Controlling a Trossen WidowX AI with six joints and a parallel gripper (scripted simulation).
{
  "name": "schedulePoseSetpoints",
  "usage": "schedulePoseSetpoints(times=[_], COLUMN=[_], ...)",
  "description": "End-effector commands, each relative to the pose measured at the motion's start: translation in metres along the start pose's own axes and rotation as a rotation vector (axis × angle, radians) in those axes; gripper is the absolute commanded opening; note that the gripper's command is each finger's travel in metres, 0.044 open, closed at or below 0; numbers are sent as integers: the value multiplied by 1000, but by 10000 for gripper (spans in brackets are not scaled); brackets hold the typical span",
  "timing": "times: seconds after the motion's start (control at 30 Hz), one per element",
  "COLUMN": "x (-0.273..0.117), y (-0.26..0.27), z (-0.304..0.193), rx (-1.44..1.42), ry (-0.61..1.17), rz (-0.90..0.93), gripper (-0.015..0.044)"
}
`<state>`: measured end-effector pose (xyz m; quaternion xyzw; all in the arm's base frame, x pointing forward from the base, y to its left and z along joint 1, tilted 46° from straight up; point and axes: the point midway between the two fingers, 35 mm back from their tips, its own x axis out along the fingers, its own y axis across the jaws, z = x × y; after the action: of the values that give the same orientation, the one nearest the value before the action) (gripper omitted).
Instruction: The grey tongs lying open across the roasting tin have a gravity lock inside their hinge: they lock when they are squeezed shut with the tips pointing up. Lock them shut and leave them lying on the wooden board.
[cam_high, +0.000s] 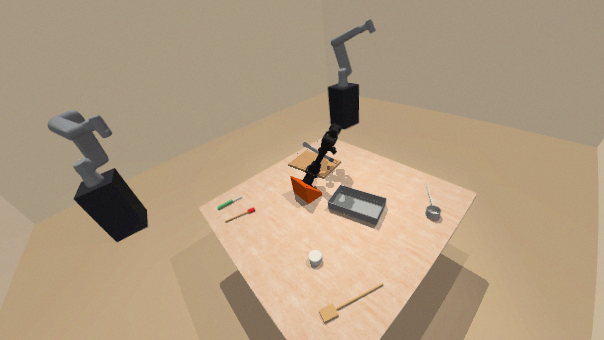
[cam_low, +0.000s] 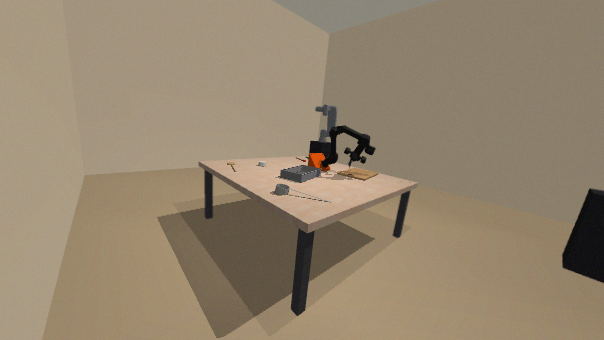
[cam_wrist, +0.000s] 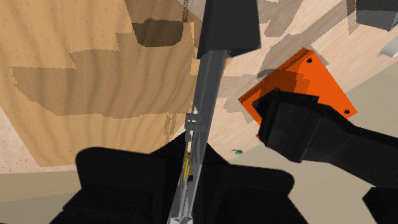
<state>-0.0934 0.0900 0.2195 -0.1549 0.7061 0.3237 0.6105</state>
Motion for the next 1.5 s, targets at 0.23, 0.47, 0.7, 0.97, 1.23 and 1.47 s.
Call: schedulePoseSetpoints(times=[0.23,0.47,0.7,0.97,1.23,1.47], x=[-9,-14,-21,-31,-40,-40], y=[1,4,10,17,24,24], z=[-5,-7,-9,-9,-9,-9], rx=[-34,-54,-77,-108,-139,-140], ry=[150,219,273,312,326,326], rz=[71,137,223,338,448,450], gripper=[-150,-150,-150,-150,-150,-150])
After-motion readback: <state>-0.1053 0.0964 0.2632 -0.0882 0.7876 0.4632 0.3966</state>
